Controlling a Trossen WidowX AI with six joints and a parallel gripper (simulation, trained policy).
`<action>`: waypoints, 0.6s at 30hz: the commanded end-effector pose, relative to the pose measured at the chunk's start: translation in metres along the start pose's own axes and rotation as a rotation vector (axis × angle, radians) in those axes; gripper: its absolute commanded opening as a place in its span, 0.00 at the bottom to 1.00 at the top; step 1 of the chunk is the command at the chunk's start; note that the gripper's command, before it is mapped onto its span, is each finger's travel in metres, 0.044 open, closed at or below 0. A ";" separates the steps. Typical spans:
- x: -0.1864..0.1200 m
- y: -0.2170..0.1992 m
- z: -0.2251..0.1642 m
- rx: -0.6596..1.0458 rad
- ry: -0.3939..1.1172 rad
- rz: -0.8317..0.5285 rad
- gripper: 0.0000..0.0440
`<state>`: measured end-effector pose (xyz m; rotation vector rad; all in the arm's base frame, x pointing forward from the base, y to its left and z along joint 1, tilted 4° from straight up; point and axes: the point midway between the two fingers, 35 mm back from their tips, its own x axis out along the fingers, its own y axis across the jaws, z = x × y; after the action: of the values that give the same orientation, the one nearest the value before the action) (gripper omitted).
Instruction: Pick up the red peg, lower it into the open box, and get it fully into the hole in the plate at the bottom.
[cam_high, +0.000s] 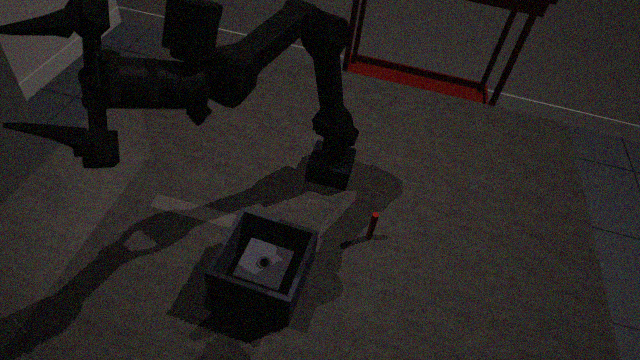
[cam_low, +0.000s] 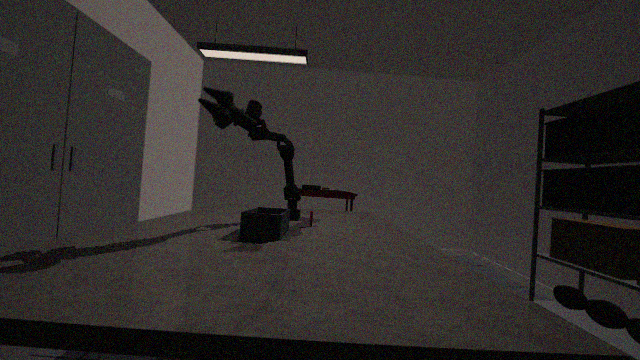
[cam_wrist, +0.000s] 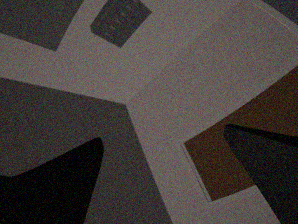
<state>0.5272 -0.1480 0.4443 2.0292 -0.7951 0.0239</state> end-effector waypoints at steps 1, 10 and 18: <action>-0.018 -0.019 -0.007 -0.073 0.009 -0.102 1.00; -0.082 -0.063 -0.037 -0.250 0.062 -0.358 1.00; -0.152 -0.095 -0.057 -0.409 0.141 -0.577 1.00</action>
<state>0.4862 -0.0080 0.3705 1.8152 -0.1788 -0.2698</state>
